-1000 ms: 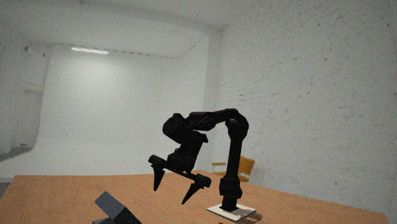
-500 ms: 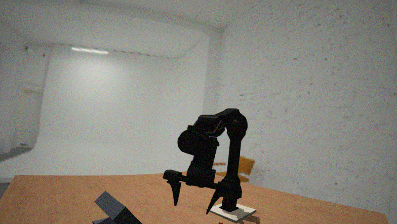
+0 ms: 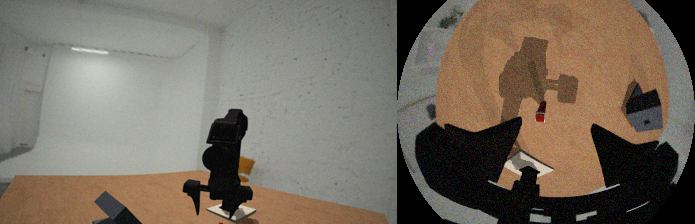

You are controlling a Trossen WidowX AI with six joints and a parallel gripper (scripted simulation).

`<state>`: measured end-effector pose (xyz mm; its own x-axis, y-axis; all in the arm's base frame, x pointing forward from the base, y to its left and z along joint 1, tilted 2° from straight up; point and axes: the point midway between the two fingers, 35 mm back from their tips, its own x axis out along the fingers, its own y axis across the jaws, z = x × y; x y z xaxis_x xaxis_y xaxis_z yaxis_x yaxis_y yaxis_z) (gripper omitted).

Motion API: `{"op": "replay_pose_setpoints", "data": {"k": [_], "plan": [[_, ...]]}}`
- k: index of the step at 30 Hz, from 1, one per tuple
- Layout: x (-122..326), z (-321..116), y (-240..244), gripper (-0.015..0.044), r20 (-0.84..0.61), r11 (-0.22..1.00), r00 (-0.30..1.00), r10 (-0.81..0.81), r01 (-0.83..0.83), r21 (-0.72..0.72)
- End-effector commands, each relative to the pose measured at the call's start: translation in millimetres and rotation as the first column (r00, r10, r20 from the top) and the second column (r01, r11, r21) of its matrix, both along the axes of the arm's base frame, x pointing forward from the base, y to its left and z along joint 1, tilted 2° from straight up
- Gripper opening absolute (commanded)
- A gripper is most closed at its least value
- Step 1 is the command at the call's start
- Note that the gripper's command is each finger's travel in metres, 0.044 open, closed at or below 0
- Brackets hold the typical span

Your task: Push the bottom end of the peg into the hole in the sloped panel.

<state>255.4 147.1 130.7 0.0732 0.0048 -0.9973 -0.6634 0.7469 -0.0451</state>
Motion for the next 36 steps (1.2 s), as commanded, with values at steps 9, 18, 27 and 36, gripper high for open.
{"op": "replay_pose_setpoints", "data": {"k": [9, 18, 27, 36], "plan": [[-17, -6, 15, 0.0440, -0.057, 1.000, 0.998, 0.012, -0.013, -0.020], [-16, -20, 15, 0.0440, -0.057, 1.000, 0.998, 0.012, -0.013, -0.020], [-16, -35, 15, 0.0440, -0.057, 1.000, 0.998, 0.012, -0.013, -0.020], [-16, -50, 15, 0.0440, -0.057, 1.000, 0.998, 0.012, -0.013, -0.020]]}}
